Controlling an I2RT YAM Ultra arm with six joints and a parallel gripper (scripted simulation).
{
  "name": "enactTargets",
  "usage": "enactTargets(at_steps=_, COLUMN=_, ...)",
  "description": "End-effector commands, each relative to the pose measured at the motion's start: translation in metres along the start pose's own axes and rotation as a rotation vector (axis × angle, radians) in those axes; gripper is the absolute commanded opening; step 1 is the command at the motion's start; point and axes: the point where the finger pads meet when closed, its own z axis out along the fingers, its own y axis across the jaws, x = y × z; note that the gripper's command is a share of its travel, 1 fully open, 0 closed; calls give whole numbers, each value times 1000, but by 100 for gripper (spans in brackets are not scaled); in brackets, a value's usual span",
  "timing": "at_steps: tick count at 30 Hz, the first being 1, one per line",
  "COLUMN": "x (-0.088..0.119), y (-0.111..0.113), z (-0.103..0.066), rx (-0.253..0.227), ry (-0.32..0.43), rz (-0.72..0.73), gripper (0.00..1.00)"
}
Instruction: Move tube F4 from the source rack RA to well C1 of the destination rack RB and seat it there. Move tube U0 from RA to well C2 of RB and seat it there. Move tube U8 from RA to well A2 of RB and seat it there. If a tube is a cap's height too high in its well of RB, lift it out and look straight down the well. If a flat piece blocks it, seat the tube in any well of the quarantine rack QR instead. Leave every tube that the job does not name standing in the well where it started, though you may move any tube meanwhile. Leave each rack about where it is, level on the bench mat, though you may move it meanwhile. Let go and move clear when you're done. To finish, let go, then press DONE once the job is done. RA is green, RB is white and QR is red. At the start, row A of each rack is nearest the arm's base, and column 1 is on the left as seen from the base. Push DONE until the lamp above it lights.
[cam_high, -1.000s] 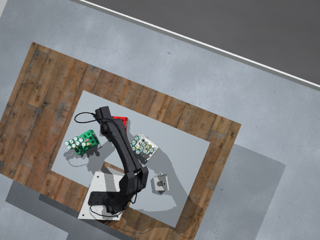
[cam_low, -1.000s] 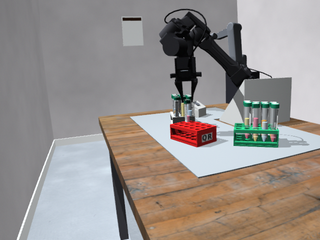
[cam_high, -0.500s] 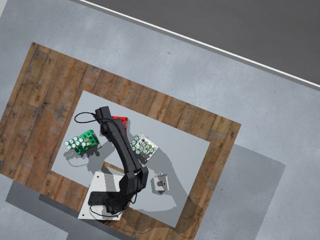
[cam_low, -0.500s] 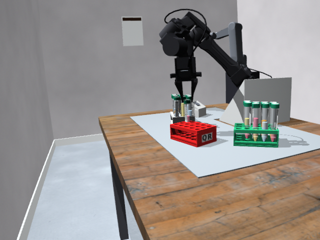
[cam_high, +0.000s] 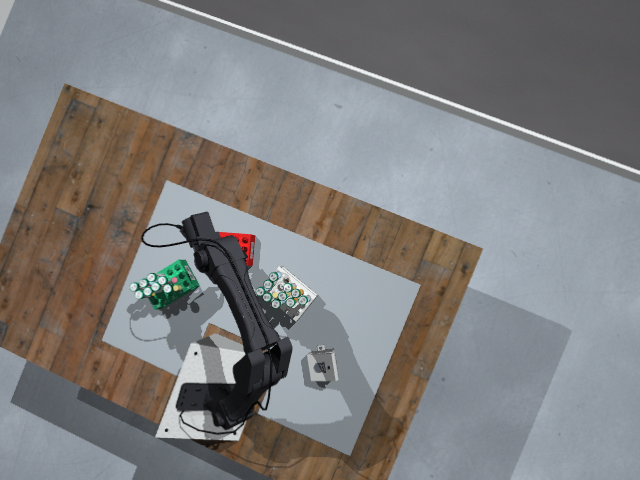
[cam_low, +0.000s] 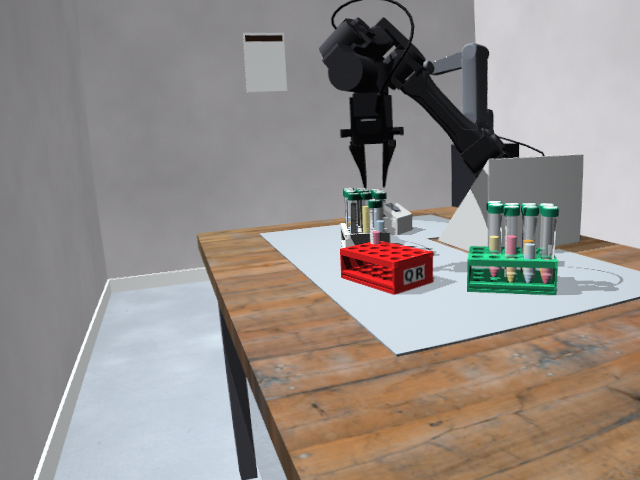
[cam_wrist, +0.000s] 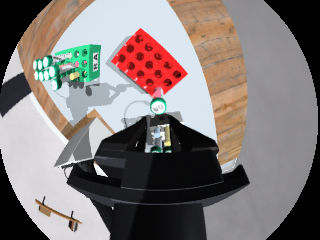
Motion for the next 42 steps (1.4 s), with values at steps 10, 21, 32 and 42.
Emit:
enactTargets(at_steps=10, x=-1, y=5, z=-43, rx=0, ry=-12, rz=-5, gripper=30)
enactTargets(at_steps=21, x=1, y=6, z=-57, rx=3, ry=-23, rz=3, gripper=30)
enactTargets(at_steps=32, x=5, y=-9, z=-60, rx=16, ry=-42, rz=14, gripper=30)
enactTargets(at_steps=42, x=5, y=-8, z=-63, rx=22, ry=-44, rz=9, gripper=30)
